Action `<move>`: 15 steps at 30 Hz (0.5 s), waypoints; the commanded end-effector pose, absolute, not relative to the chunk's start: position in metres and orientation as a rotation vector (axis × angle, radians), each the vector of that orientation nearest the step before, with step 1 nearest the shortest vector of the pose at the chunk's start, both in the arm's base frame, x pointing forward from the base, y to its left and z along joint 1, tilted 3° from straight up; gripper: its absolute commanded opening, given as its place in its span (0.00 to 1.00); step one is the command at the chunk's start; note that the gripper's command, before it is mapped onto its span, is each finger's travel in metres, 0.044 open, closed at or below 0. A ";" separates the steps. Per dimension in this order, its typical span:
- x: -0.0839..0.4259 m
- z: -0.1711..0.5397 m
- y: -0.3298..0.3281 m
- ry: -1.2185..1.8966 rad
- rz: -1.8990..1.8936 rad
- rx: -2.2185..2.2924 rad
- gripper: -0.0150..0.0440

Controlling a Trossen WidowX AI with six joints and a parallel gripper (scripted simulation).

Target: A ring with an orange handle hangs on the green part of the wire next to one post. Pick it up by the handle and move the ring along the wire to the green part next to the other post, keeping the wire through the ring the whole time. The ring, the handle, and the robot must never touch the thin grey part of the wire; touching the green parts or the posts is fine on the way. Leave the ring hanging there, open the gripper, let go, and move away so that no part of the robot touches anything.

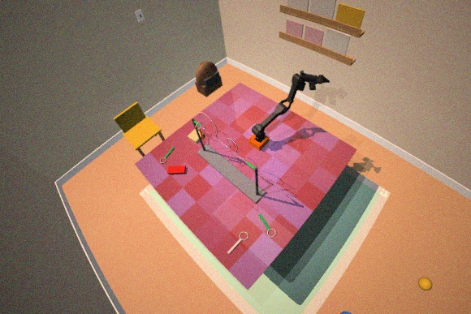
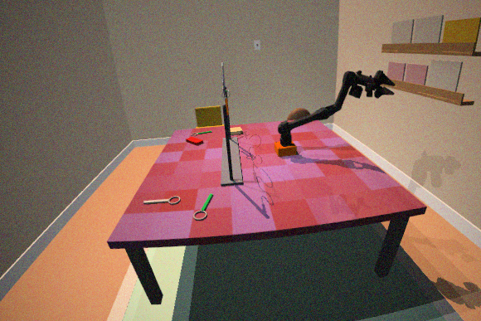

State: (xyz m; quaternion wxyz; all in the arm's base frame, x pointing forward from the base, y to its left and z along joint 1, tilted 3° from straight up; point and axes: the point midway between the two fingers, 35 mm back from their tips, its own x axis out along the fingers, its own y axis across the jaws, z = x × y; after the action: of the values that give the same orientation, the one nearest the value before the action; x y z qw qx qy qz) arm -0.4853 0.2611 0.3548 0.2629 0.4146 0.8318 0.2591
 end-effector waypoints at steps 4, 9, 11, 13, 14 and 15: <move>-0.472 0.374 0.265 2.274 0.691 1.177 0.75; -0.421 0.438 0.273 2.351 0.656 1.375 0.53; -0.399 0.461 0.274 2.378 0.642 1.453 0.53; -0.374 0.485 0.274 2.406 0.626 1.541 0.53; -0.361 0.497 0.273 2.419 0.619 1.585 0.53; -0.348 0.508 0.272 2.432 0.611 1.629 0.53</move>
State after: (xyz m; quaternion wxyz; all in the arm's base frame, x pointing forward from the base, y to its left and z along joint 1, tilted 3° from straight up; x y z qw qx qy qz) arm -0.3820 0.2761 0.4761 0.1213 0.5176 0.8184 0.2179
